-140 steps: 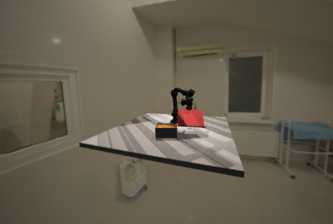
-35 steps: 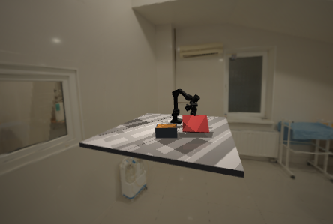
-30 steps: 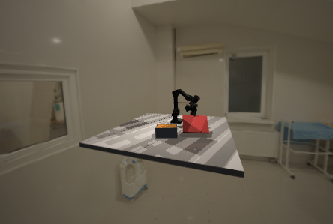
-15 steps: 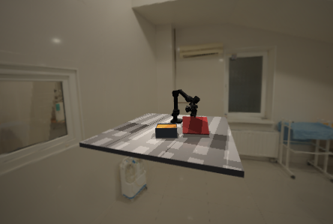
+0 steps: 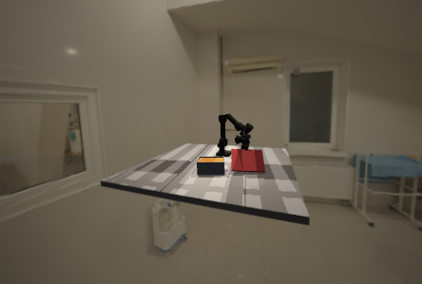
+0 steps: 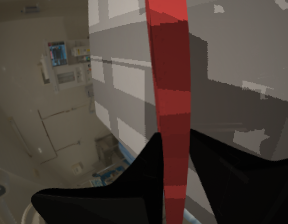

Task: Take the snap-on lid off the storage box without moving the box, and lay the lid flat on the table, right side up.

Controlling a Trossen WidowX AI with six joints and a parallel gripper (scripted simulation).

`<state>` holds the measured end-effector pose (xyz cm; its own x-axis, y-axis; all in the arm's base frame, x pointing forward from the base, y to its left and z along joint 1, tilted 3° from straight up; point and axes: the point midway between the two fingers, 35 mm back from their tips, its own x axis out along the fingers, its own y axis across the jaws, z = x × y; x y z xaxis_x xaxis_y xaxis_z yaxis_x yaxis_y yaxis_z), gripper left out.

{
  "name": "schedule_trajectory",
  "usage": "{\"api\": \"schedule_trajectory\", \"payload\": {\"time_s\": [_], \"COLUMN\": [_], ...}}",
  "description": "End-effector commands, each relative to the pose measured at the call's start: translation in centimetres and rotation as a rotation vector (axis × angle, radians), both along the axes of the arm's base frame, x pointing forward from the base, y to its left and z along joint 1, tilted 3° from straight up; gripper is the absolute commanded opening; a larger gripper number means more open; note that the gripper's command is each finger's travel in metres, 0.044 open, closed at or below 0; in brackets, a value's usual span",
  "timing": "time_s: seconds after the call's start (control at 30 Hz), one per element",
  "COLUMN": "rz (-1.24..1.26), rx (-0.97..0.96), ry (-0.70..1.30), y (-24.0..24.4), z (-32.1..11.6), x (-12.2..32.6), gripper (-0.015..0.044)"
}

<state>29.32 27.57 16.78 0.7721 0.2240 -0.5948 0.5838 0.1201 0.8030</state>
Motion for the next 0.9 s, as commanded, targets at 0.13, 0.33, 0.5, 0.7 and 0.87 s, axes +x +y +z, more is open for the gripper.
{"api": "schedule_trajectory", "payload": {"time_s": [0.13,0.33,0.5,0.7,0.87], "rz": [-0.006,-0.006,-0.006,-0.006,-0.006], "rx": [0.004,0.004,0.004,0.004,0.004], "ry": [-0.008,-0.008,-0.008,-0.008,-0.008], "y": [0.0,0.0,0.0,0.1,0.1], "z": [-0.4,-0.9,-1.3,-1.8,-2.2], "x": [0.1,0.2,0.2,0.2,0.2], "gripper": [0.0000,0.0000,0.0000,0.0000,0.0000]}}
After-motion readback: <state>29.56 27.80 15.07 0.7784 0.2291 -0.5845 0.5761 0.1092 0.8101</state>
